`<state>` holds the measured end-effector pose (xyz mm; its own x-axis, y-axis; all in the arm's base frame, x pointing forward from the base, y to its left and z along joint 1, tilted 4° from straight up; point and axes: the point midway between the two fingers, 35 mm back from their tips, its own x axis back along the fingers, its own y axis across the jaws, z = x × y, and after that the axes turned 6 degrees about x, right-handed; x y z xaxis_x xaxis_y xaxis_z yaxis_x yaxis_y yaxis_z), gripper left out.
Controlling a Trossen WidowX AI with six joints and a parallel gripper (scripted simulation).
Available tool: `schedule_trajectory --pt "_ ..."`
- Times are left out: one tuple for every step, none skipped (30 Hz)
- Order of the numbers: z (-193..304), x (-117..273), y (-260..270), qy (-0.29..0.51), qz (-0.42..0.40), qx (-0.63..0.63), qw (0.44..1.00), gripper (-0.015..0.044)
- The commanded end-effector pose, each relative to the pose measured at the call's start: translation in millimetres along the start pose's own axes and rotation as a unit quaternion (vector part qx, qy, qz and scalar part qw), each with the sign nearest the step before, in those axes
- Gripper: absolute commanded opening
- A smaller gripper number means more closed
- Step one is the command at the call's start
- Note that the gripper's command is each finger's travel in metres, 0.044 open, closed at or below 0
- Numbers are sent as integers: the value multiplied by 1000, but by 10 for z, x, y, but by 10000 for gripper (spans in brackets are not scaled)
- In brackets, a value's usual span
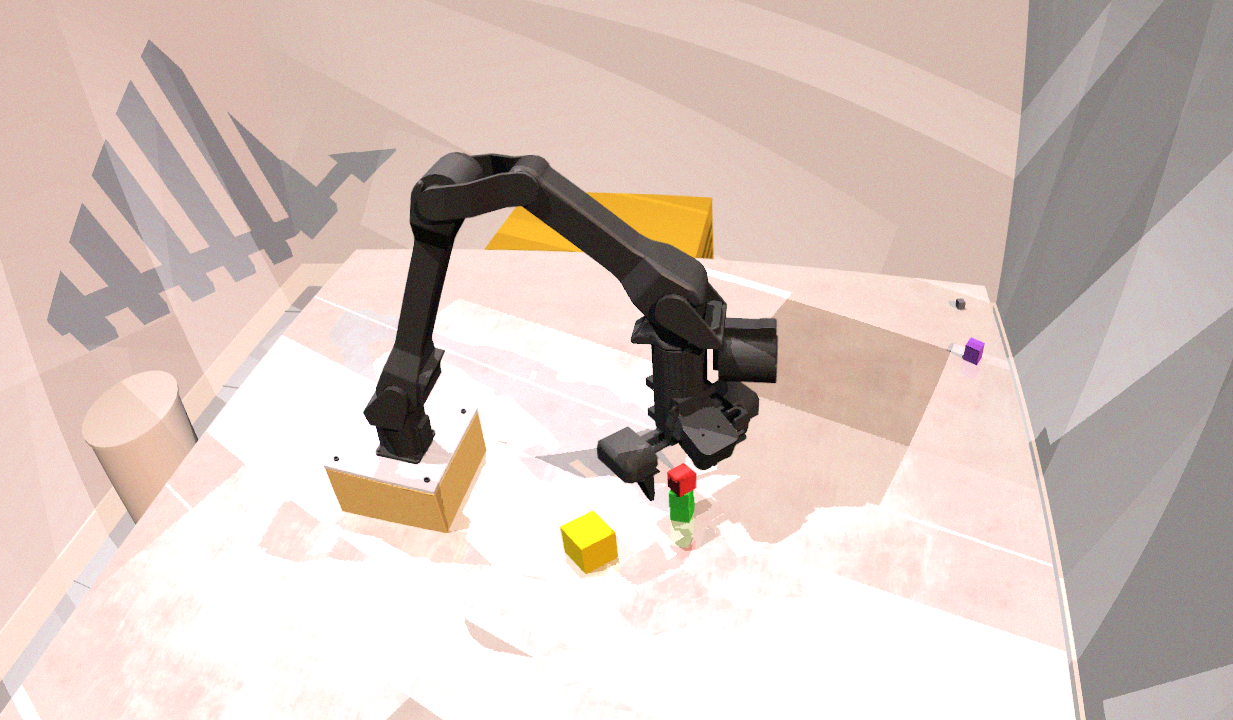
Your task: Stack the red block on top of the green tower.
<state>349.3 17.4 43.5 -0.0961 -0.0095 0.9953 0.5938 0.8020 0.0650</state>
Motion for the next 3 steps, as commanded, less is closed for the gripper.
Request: schedule_trajectory --pt "1 -3 0 0 0 0 1000 440" --pt "1 -3 0 0 0 0 1000 440" --pt "1 -3 0 0 0 0 1000 440"
